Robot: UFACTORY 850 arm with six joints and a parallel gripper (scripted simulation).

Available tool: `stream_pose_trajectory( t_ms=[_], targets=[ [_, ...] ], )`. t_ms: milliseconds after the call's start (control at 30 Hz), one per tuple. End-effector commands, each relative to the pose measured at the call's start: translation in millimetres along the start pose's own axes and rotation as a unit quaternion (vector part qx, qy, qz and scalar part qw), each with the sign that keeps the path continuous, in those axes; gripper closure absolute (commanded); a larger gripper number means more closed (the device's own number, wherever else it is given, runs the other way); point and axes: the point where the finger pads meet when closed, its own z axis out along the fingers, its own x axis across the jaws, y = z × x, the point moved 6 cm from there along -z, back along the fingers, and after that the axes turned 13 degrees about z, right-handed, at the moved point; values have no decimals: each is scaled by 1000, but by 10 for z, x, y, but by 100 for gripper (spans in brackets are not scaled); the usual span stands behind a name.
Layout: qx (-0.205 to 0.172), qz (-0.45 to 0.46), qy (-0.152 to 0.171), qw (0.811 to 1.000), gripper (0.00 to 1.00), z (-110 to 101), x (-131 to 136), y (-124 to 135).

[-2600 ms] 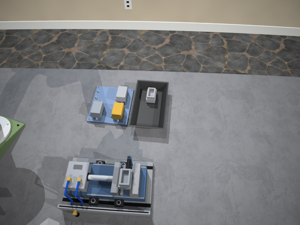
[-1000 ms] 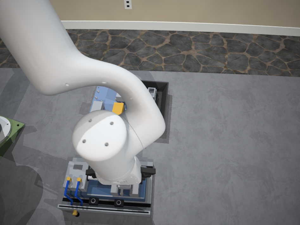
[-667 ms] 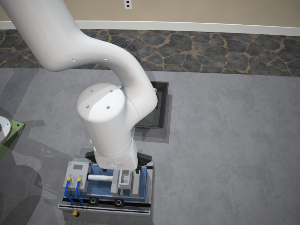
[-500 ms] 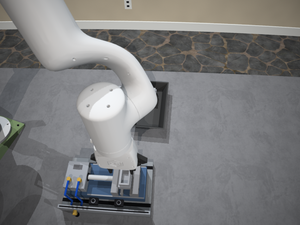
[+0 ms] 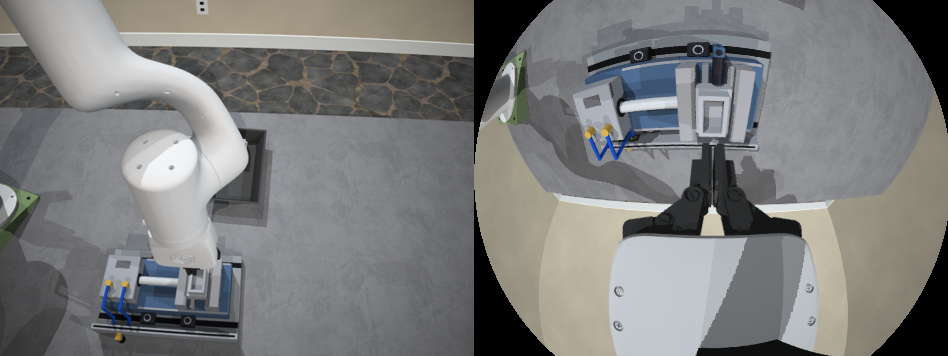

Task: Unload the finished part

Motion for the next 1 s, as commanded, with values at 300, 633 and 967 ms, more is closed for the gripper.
stream_pose_trajectory(
  t_ms=[300,633,967],
  targets=[
    [0,0,1,1000,100,-11,7,0],
    [0,0,1,1000,100,-11,7,0],
    [0,0,1,1000,31,-11,7,0]
  ],
)
